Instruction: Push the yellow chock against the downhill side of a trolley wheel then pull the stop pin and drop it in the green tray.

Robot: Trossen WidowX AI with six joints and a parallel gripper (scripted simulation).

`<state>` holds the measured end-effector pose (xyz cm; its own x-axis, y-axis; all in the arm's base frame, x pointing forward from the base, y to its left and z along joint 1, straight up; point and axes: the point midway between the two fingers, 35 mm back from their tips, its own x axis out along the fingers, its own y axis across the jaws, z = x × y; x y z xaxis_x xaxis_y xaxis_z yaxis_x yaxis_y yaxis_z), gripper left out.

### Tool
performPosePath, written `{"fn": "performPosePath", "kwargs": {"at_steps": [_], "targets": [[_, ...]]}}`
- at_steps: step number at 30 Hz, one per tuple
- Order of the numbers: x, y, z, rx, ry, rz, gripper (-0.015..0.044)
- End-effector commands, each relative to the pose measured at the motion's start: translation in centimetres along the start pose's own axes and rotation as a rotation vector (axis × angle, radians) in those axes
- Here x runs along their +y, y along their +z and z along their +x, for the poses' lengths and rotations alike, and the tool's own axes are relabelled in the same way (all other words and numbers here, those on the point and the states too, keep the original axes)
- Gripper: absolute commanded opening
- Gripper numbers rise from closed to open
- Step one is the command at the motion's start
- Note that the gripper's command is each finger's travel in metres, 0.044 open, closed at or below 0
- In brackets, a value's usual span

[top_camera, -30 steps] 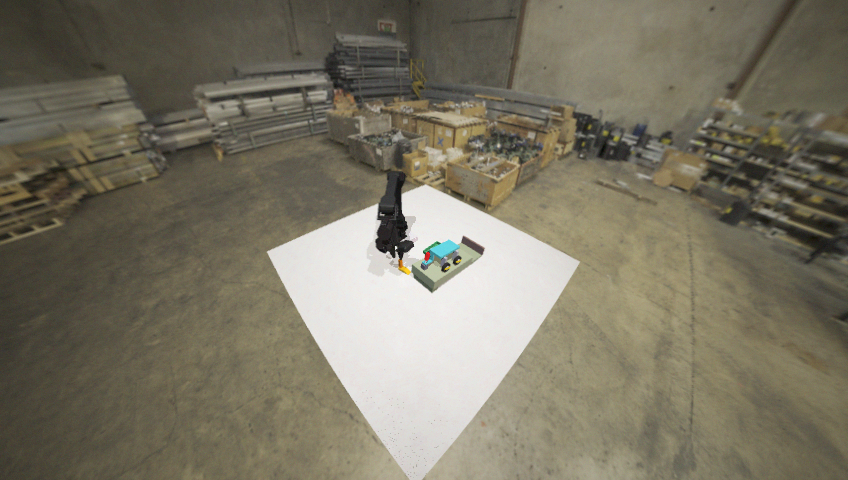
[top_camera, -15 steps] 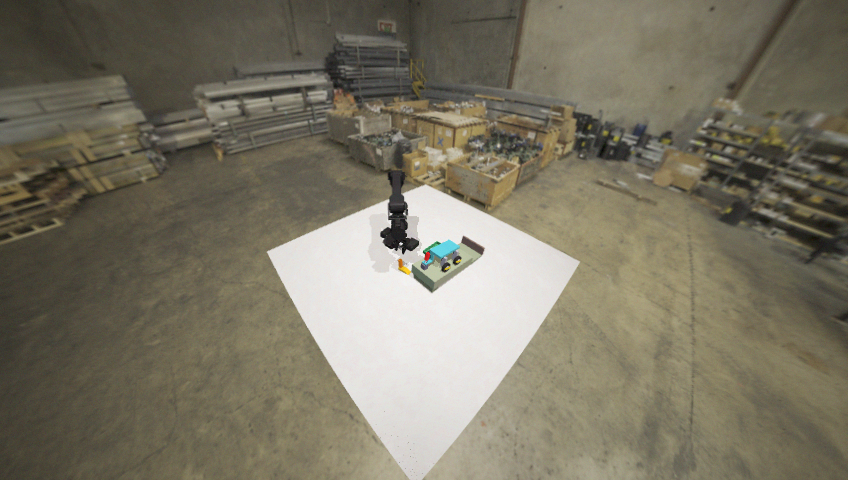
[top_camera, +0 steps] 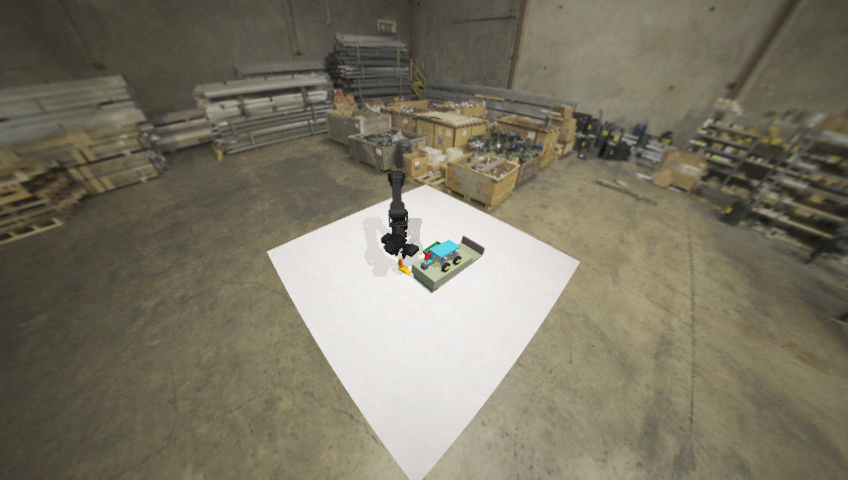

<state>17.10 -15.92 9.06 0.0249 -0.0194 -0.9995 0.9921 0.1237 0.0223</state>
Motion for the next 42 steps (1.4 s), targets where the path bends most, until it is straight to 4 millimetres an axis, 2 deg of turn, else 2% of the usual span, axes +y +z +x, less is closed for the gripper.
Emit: {"fn": "performPosePath", "kwargs": {"at_steps": [1, 17, 28, 42], "targets": [[-0.1, 0.0, 0.6, 0.002, -0.007, 0.005, 0.019], [-0.1, 0.0, 3.1, 0.002, -0.008, 0.005, 0.019], [-0.1, 0.0, 3.5, 0.002, -0.008, 0.005, 0.019], [-0.2, -0.1, 5.7, 0.002, -0.008, 0.005, 0.019]]}}
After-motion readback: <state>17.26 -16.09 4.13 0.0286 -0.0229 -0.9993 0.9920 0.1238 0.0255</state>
